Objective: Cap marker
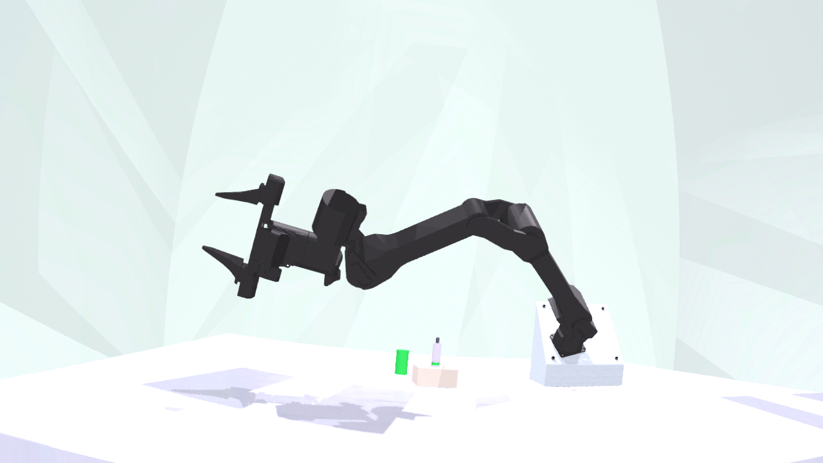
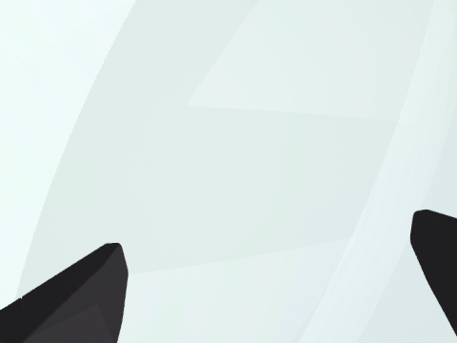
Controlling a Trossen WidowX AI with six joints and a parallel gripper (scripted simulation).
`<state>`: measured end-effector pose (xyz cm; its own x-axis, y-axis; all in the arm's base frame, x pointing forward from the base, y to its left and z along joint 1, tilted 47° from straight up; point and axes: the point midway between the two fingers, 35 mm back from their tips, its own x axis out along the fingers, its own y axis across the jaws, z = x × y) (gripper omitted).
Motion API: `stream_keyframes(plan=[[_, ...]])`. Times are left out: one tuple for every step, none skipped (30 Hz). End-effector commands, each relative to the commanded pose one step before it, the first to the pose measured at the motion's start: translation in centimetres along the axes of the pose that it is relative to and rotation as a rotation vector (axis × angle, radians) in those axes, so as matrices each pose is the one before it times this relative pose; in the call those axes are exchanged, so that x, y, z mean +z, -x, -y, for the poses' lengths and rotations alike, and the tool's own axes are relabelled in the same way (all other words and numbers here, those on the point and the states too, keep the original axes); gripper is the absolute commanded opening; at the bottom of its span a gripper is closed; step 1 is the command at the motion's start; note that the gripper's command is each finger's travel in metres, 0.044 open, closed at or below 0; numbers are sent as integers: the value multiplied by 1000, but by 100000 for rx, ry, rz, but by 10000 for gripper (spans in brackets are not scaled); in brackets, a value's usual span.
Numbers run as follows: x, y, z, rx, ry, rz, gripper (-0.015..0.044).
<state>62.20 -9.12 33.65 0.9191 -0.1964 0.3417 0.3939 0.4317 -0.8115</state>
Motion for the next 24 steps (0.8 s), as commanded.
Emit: stream_keyframes(plan=[[-247, -1, -158, 899, 302, -445, 374], [-743, 5, -474, 2700, 870, -1337, 347], [-1240, 24, -794, 4515, 1328, -2229, 321], [-1504, 42, -973, 5494, 1402, -2695, 295], [-1501, 46, -987, 5517, 1173, -2680, 269], [-1497, 51, -1000, 5537, 943, -2656, 242], [-1490, 56, -1011, 5554, 712, -2623, 237], [-1481, 60, -1022, 5568, 480, -2580, 237], [-1264, 50, -887, 4793, 228, -2176, 237], [-1326, 58, -944, 5071, 57, -2251, 237], [-1408, 70, -1018, 5440, -149, -2352, 237], [-1441, 78, -1061, 5631, -381, -2358, 237], [-1422, 83, -1066, 5627, -609, -2272, 237], [-1402, 87, -1071, 5619, -833, -2178, 237], [-1380, 92, -1074, 5607, -1054, -2075, 237], [-1356, 97, -1076, 5591, -1271, -1964, 237], [-1330, 102, -1076, 5571, -1483, -1846, 237], [-1303, 107, -1076, 5547, -1689, -1721, 237], [-1274, 112, -1074, 5519, -1890, -1590, 237], [-1244, 117, -1071, 5487, -2085, -1452, 237], [-1317, 138, -1163, 5935, -2485, -1418, 237], [-1304, 148, -1181, 6008, -2757, -1265, 237], [-1261, 156, -1173, 5954, -2970, -1074, 237], [-1218, 163, -1164, 5896, -3173, -878, 237]])
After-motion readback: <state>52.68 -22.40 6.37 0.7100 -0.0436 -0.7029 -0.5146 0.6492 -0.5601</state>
